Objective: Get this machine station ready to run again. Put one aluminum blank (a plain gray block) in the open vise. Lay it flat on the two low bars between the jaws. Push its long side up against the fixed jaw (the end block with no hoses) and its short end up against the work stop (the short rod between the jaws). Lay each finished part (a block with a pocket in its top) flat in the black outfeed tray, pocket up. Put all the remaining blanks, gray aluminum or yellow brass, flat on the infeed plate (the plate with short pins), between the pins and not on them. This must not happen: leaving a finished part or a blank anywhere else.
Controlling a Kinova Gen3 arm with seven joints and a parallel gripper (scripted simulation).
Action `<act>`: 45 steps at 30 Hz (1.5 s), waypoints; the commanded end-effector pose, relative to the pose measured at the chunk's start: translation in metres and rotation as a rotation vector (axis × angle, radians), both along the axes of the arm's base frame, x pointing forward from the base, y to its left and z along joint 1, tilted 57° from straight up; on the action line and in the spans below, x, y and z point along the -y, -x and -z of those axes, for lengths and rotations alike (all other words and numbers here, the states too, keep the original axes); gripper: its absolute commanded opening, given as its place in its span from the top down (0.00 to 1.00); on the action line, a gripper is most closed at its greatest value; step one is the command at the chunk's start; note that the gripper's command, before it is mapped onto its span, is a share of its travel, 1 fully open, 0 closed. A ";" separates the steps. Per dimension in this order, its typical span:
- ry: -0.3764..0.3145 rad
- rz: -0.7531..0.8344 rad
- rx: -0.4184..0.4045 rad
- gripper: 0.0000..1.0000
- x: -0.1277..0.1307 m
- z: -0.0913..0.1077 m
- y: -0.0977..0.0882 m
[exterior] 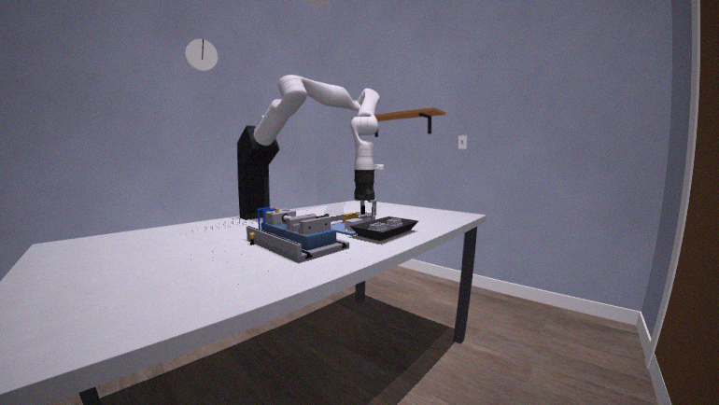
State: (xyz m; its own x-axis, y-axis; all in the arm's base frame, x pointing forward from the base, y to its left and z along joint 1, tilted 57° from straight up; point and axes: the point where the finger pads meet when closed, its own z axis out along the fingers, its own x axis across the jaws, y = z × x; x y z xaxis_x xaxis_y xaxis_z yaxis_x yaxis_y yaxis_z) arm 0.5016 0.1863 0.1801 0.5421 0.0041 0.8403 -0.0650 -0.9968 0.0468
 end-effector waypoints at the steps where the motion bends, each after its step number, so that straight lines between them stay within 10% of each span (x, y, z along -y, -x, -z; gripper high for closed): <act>1: 0.006 -0.003 -0.002 0.00 0.001 0.003 -0.002; 45: 0.005 0.001 -0.003 0.00 0.003 0.005 0.000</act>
